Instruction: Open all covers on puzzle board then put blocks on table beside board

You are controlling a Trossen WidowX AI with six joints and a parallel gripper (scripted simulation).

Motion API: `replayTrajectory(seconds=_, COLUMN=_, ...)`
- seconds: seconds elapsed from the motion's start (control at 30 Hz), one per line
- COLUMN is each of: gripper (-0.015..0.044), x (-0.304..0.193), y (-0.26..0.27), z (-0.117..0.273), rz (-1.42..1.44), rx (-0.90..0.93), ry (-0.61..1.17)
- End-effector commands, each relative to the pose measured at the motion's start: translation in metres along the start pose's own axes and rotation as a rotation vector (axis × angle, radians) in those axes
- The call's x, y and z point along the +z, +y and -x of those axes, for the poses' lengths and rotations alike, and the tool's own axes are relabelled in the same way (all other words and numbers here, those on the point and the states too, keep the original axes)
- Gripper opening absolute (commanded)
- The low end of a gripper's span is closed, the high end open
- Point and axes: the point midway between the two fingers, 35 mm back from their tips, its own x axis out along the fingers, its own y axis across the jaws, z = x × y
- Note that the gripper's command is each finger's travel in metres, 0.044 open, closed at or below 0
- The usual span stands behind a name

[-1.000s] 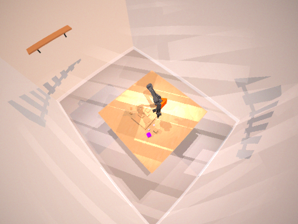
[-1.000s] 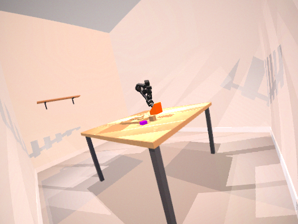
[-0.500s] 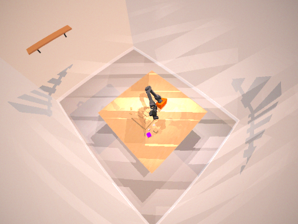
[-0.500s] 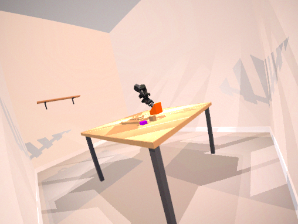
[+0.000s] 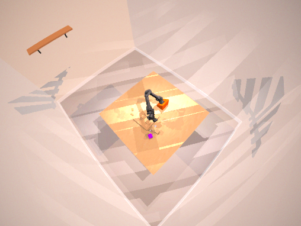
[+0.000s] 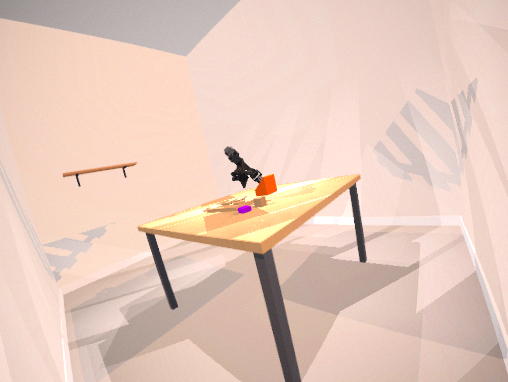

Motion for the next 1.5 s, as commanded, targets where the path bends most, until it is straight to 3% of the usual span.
replayTrajectory(seconds=0.0, gripper=0.0, x=0.003, y=-0.018, z=-0.014, rz=0.1, rx=-0.06, ry=0.075)
replayTrajectory(seconds=0.23, gripper=0.0, x=0.004, y=-0.041, z=-0.028, rz=0.224, rx=-0.114, ry=0.181)
replayTrajectory(seconds=1.47, gripper=0.0, x=0.003, y=-0.042, z=-0.039, rz=0.224, rx=-0.114, ry=0.181)
